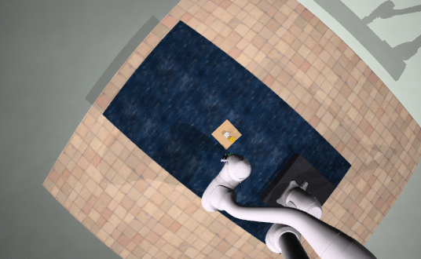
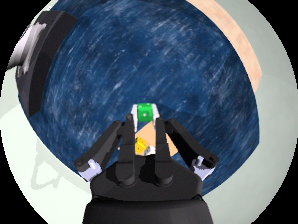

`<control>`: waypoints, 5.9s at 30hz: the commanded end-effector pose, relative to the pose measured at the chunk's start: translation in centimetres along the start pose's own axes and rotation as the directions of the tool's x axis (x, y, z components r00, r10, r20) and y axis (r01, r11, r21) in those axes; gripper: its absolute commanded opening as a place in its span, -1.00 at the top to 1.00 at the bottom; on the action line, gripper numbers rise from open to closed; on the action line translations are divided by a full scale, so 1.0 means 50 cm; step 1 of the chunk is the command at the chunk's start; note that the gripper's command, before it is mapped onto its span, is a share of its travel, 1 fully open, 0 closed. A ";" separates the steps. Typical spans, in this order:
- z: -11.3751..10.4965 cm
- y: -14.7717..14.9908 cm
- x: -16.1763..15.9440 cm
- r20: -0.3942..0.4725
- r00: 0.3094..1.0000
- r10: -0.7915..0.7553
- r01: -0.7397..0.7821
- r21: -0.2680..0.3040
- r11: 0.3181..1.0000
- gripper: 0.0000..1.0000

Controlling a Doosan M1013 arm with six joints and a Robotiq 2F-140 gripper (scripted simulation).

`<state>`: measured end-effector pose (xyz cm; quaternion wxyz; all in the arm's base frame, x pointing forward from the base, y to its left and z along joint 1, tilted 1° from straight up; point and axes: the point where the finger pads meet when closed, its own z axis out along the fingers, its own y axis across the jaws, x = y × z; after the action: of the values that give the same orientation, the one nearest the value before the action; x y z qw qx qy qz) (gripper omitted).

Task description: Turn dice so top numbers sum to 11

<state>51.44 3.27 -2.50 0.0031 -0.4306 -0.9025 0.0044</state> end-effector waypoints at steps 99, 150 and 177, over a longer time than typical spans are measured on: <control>-0.108 0.226 -0.067 0.451 0.033 -0.892 0.999 -0.007 0.034 0.68; -0.089 0.201 -0.071 0.883 0.018 -0.469 0.999 -0.001 0.038 0.68; 0.041 0.201 -0.071 0.883 0.018 -0.469 0.999 0.000 0.038 0.68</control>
<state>61.48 6.81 -4.17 -0.4837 0.2711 -0.8163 -0.1619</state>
